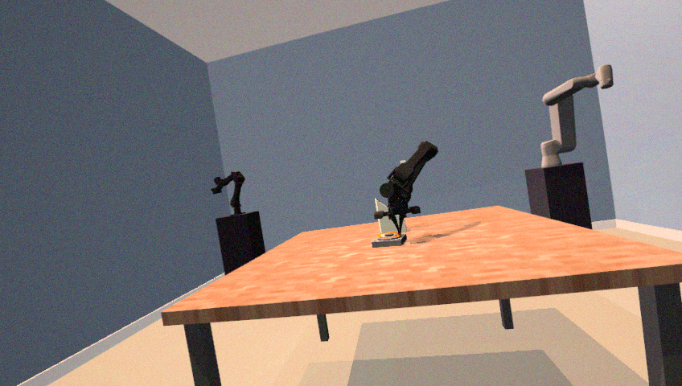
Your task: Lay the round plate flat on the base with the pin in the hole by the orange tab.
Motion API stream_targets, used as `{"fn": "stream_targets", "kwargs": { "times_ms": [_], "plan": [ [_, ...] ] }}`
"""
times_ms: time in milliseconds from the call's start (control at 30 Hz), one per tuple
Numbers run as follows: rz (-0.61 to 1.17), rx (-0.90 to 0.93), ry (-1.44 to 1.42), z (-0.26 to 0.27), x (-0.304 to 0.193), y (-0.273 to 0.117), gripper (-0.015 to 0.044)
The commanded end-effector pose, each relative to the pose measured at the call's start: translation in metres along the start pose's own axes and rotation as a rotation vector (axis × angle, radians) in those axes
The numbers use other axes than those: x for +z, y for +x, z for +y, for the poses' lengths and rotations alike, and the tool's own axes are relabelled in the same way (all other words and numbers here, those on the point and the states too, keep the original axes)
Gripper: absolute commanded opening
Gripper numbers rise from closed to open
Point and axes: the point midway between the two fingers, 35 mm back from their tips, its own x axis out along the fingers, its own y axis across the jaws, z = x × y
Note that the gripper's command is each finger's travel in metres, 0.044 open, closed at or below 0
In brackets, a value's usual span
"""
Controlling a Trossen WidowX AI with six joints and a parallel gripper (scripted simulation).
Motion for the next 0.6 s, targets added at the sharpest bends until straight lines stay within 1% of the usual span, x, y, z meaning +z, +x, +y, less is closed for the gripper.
{"fn": "stream_targets", "kwargs": {
  "times_ms": [0, 567],
  "plan": [
    [0.01, 0.001, 0.009, 0.002, -0.007, 0.002, 0.0],
    [0.011, 0.001, 0.01, 0.004, -0.023, 0.001, 0.0]
  ]
}}
